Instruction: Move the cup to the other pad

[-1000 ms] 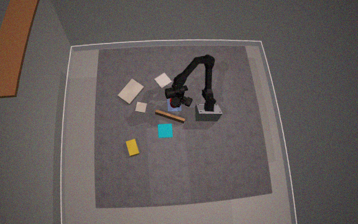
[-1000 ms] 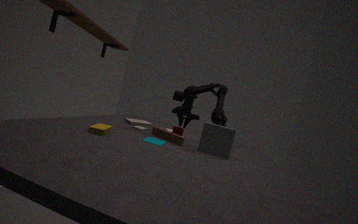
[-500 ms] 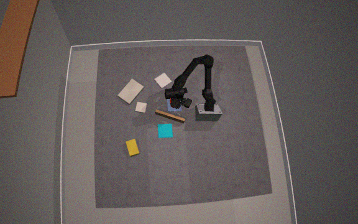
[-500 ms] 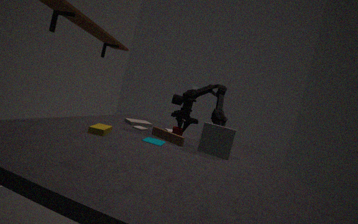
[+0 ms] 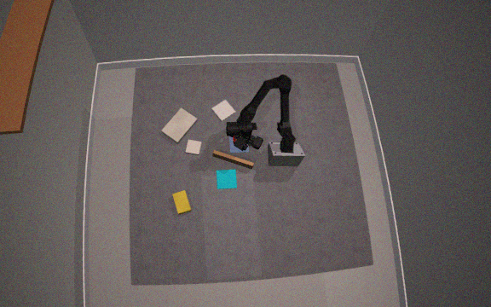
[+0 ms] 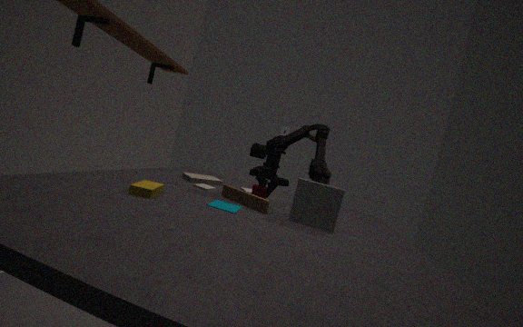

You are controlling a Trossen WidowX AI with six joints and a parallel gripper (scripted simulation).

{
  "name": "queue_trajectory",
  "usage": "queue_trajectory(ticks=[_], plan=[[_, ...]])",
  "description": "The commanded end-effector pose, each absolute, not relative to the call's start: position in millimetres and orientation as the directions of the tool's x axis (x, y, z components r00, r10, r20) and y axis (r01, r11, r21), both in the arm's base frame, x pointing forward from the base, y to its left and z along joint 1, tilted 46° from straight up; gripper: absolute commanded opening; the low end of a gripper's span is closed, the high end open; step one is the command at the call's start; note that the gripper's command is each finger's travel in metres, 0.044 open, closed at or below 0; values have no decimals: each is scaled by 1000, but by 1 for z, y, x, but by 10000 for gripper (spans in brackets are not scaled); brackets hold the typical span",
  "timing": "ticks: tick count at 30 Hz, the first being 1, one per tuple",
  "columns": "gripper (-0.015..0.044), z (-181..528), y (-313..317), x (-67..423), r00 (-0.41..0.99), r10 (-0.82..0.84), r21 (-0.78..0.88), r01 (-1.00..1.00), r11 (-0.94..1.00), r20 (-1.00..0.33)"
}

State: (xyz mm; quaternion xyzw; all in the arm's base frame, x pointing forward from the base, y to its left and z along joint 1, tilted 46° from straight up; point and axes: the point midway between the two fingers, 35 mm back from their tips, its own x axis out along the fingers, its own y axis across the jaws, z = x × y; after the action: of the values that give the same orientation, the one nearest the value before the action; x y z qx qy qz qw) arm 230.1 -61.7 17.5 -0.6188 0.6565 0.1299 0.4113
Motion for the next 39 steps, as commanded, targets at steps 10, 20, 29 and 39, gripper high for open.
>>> queue_trajectory(ticks=[10,20,29,39], plan=[[69,15,-64,229,101,-707,-335,-921,201,-700],[0,15,-64,229,101,-707,-335,-921,201,-700],[0,25,-51,230,100,-703,-331,-922,201,-704],[0,43,-29,227,97,-701,-326,-924,201,-706]])
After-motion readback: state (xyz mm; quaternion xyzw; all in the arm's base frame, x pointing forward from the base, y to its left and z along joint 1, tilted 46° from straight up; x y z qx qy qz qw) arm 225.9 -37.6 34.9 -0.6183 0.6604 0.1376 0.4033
